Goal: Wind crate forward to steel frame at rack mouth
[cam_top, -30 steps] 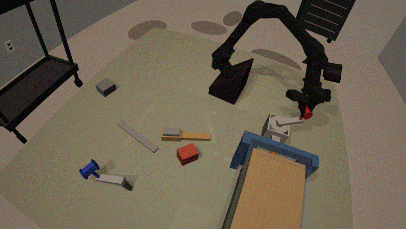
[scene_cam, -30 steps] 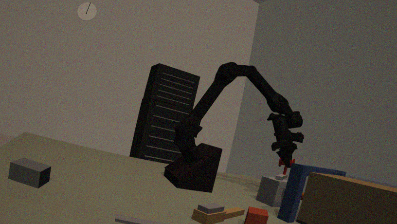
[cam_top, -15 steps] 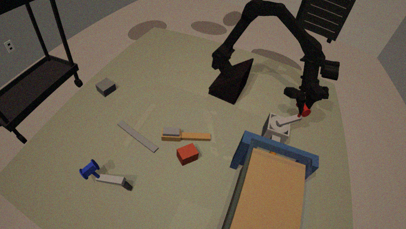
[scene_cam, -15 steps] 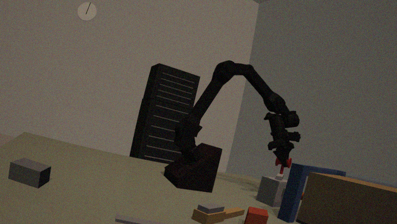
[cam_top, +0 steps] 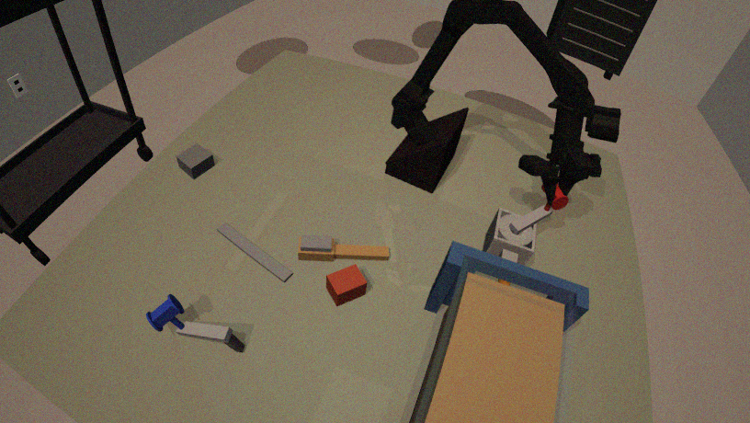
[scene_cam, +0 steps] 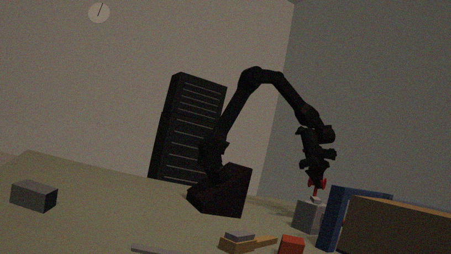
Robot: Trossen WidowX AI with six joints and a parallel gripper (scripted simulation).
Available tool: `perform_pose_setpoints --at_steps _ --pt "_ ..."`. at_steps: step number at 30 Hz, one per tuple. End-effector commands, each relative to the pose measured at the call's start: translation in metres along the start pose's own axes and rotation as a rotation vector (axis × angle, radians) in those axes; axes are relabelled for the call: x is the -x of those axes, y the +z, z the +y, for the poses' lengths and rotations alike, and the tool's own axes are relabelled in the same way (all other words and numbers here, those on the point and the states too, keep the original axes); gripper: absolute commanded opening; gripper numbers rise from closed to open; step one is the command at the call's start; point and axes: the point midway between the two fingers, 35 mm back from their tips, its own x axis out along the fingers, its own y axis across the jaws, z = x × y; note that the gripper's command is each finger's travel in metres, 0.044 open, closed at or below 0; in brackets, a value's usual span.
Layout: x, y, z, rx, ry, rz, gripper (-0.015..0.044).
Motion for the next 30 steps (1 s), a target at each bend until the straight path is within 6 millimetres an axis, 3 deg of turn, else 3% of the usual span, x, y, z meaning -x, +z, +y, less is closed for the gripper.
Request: perform_pose_setpoints --at_steps 1,30 --pt "0.002 -0.01 -0.004 0.012 -0.007 0.015 0.0" --pt "0.011 -0.031 -0.022 0.014 -0.008 0.017 0.0"
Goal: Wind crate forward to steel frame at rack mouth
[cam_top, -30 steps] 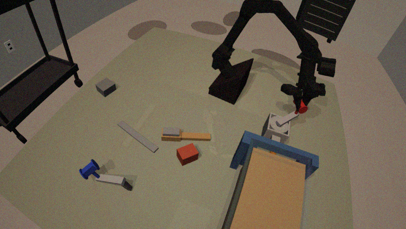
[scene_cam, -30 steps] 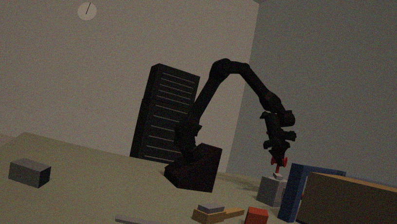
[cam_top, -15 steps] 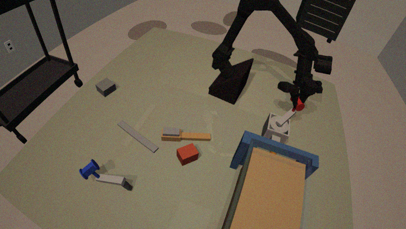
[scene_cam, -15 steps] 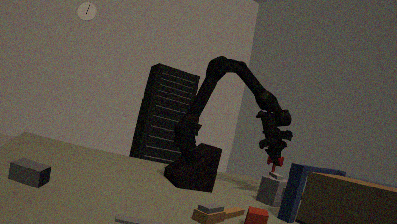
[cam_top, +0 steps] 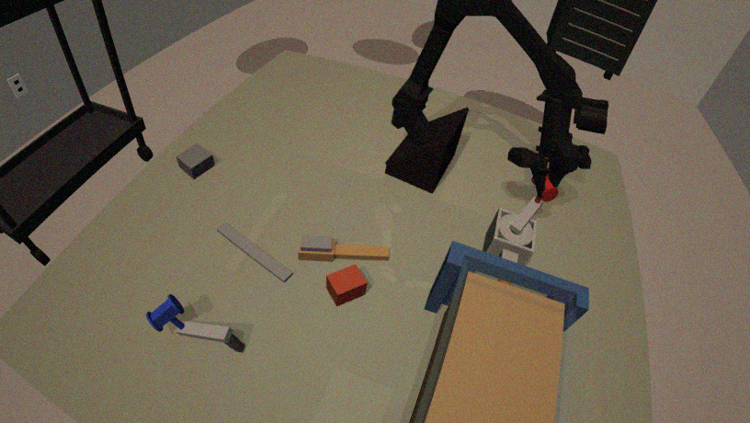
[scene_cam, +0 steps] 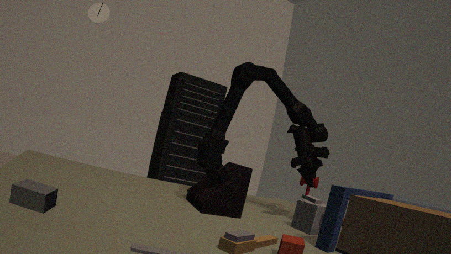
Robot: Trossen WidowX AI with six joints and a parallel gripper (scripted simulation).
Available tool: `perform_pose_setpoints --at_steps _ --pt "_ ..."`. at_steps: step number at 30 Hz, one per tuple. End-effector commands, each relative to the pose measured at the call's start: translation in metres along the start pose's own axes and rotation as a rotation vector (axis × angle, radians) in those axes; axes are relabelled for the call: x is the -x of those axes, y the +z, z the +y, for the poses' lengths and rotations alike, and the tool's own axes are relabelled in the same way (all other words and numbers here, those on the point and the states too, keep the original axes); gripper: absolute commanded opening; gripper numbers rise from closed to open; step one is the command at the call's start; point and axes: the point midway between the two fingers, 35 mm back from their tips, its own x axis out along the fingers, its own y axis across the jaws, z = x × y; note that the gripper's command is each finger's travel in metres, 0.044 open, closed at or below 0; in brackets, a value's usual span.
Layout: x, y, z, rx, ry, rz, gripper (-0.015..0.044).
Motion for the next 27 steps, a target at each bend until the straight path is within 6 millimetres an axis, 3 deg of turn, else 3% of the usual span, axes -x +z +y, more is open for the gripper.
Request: perform_pose_setpoints --at_steps 1,27 --pt "0.002 -0.009 -0.008 0.008 -0.015 0.016 0.0" --pt "0.008 -0.023 -0.03 0.009 -0.016 0.017 0.0"
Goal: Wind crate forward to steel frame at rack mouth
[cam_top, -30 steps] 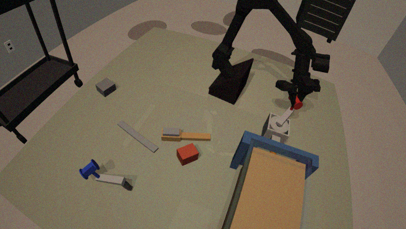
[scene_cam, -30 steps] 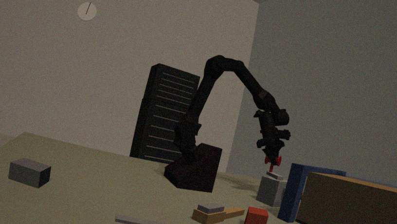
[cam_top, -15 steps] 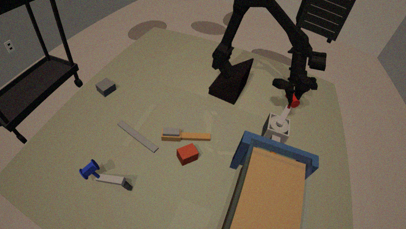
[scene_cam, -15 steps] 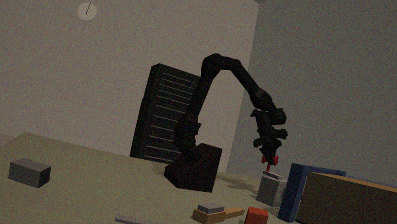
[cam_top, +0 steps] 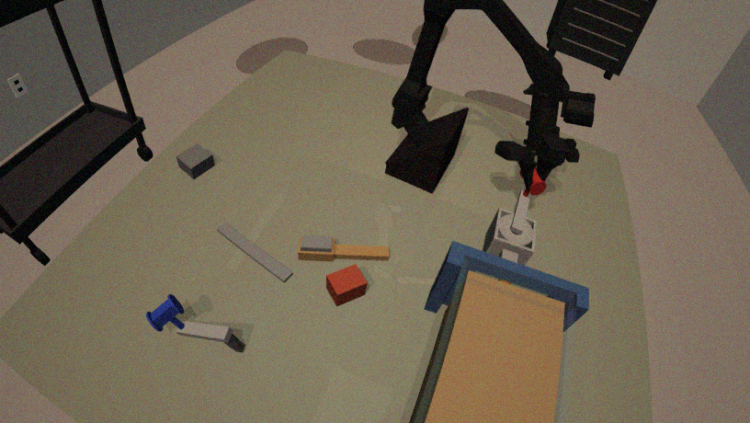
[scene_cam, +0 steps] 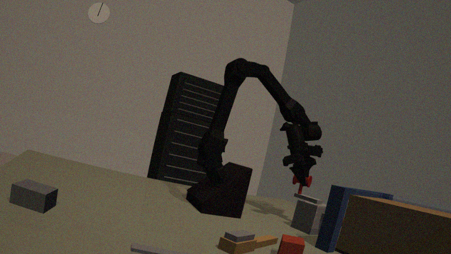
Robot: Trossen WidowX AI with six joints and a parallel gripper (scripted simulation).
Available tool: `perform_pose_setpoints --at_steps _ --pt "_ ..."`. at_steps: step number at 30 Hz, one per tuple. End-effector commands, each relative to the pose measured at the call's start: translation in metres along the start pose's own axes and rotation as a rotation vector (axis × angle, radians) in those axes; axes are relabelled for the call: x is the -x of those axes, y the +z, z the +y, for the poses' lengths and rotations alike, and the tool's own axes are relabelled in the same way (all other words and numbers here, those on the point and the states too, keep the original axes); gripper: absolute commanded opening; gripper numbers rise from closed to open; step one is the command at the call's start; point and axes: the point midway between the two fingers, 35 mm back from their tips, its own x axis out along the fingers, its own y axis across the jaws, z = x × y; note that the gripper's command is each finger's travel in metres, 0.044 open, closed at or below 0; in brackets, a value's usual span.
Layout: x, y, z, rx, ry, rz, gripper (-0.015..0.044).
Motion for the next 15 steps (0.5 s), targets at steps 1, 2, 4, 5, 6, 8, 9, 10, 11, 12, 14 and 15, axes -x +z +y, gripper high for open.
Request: perform_pose_setpoints --at_steps 1,2,4,5,6,8,9,10,11,12,14,15 --pt "0.0 -0.005 -0.008 0.008 -0.015 0.009 0.0" --pt "0.0 -0.006 -0.009 0.008 -0.015 0.009 0.0" --pt "0.001 -0.007 -0.011 0.008 -0.015 0.009 0.0" --pt "0.001 -0.007 -0.012 0.008 -0.015 0.009 0.0" --pt "0.001 -0.007 -0.013 0.008 -0.015 0.01 0.0" --pt "0.001 -0.008 -0.015 0.008 -0.015 0.01 0.0" --pt "0.002 -0.008 -0.016 0.008 -0.015 0.01 0.0" --pt "0.002 -0.009 -0.017 0.008 -0.015 0.01 0.0" --pt "0.002 -0.009 -0.018 0.008 -0.016 0.01 0.0" --pt "0.002 -0.009 -0.02 0.008 -0.016 0.01 0.0" --pt "0.003 -0.011 -0.027 0.008 -0.016 0.01 0.0" --pt "0.004 -0.012 -0.032 0.008 -0.017 0.01 0.0"
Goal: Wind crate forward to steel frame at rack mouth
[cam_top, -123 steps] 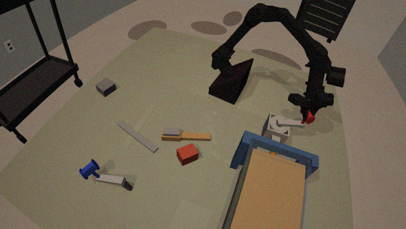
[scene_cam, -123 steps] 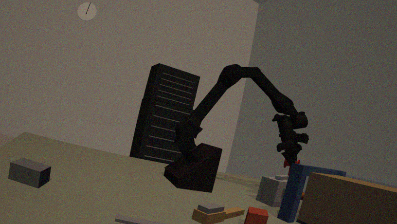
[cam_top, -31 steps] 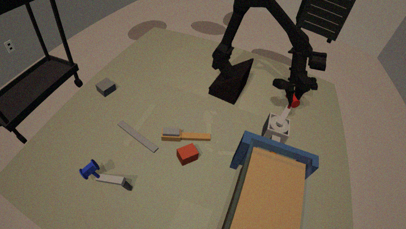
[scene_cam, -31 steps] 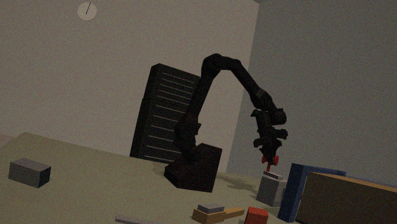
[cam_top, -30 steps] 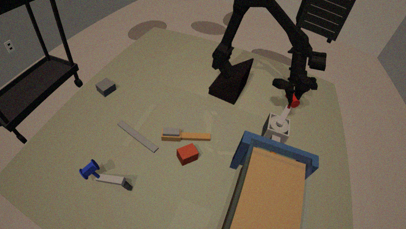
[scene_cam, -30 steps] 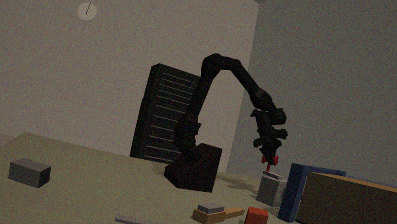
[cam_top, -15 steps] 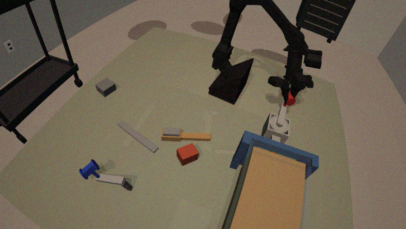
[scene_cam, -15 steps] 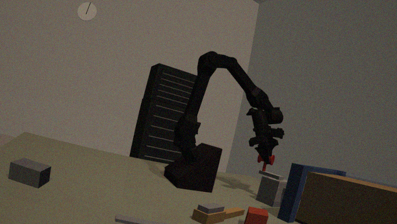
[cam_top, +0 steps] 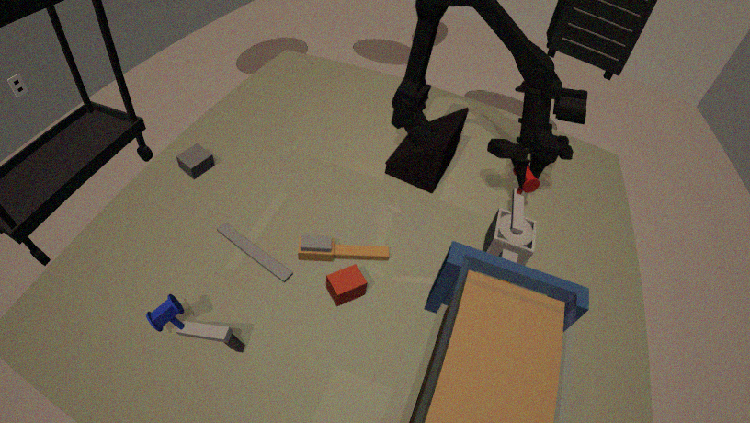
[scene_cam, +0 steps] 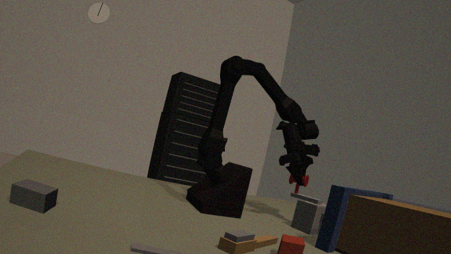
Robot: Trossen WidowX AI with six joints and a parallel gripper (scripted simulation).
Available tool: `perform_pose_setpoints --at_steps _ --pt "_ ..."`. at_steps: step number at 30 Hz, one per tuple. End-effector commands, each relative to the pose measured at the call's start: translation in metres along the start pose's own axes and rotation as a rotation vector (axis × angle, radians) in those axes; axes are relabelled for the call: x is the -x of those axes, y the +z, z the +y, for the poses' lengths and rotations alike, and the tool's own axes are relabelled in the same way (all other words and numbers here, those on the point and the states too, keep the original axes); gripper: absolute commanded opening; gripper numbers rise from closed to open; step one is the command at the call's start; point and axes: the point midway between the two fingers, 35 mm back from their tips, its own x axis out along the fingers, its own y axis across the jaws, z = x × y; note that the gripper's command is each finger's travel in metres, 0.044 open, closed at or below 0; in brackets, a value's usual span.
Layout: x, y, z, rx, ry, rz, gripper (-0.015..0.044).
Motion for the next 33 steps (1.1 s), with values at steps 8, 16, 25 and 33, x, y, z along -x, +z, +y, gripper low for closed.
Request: perform_pose_setpoints --at_steps 8,16,25,33 --pt "0.002 -0.008 -0.032 0.007 -0.027 0.009 0.0" --pt "0.002 -0.008 -0.04 0.007 -0.027 0.009 0.0" --pt "0.002 -0.007 -0.049 0.007 -0.028 0.009 0.0" --pt "0.001 -0.006 -0.058 0.007 -0.029 0.009 0.0"
